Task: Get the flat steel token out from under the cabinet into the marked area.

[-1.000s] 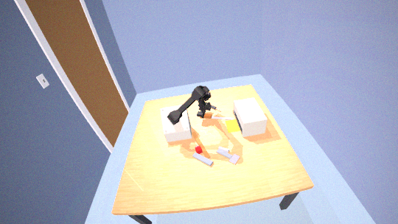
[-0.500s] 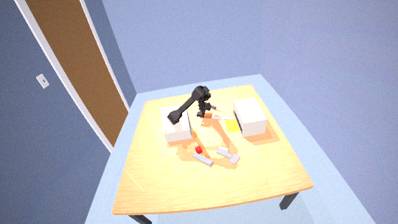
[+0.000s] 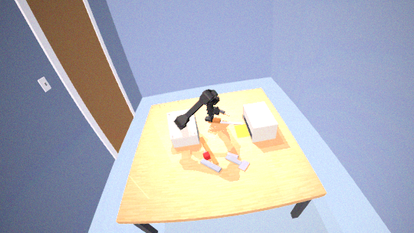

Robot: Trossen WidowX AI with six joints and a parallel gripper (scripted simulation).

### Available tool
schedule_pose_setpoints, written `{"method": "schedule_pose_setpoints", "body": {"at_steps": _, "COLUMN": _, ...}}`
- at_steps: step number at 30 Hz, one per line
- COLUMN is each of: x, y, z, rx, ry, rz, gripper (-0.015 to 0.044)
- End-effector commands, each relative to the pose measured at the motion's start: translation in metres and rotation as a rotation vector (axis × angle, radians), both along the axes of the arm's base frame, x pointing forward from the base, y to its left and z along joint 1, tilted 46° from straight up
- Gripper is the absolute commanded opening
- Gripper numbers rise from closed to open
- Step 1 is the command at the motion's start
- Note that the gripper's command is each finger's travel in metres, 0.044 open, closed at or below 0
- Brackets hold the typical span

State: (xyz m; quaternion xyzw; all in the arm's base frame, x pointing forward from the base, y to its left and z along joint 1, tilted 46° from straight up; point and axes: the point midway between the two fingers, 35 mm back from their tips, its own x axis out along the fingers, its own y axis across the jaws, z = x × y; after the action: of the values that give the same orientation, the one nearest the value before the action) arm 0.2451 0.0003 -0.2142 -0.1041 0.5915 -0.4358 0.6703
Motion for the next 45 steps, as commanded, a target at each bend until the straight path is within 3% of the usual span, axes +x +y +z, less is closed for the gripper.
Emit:
{"method": "schedule_pose_setpoints", "body": {"at_steps": 1, "x": 0.009, "y": -0.003, "z": 0.002, "rx": 0.000, "ry": -0.001, "rz": 0.000, "gripper": 0.0000}}
{"method": "schedule_pose_setpoints", "body": {"at_steps": 45, "x": 0.082, "y": -0.034, "z": 0.025, "rx": -0.004, "ry": 0.002, "rz": 0.004, "gripper": 0.0000}}
